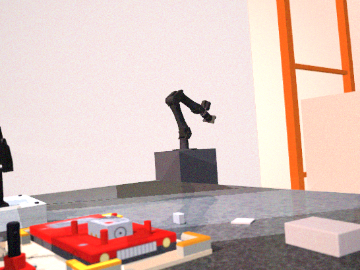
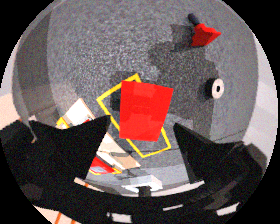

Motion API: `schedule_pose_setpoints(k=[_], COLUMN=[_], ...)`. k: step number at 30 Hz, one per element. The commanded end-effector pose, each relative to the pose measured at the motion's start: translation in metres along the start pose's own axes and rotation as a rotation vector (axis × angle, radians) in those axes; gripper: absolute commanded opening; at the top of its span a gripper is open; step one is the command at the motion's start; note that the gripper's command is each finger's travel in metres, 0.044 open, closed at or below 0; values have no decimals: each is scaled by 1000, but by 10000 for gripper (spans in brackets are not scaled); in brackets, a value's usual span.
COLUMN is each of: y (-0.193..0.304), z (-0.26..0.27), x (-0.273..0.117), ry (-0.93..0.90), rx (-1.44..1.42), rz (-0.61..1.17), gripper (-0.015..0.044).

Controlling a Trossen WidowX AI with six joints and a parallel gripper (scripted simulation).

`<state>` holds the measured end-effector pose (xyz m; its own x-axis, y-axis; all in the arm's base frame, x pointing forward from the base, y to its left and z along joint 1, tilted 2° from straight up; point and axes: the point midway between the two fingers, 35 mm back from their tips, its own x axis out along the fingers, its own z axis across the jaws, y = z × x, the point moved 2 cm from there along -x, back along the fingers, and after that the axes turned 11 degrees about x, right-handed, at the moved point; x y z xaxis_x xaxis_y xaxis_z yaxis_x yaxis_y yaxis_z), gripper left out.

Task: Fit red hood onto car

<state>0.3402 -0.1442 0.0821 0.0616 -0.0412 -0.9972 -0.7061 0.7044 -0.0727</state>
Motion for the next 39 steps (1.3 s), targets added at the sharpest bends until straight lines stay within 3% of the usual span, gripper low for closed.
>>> schedule_pose_setpoints(k=[1,39], y=[0,0], z=[0,0], x=[3,22], ry=[-4,-4], rx=[4,4], rz=[2,2], gripper=[440,440])
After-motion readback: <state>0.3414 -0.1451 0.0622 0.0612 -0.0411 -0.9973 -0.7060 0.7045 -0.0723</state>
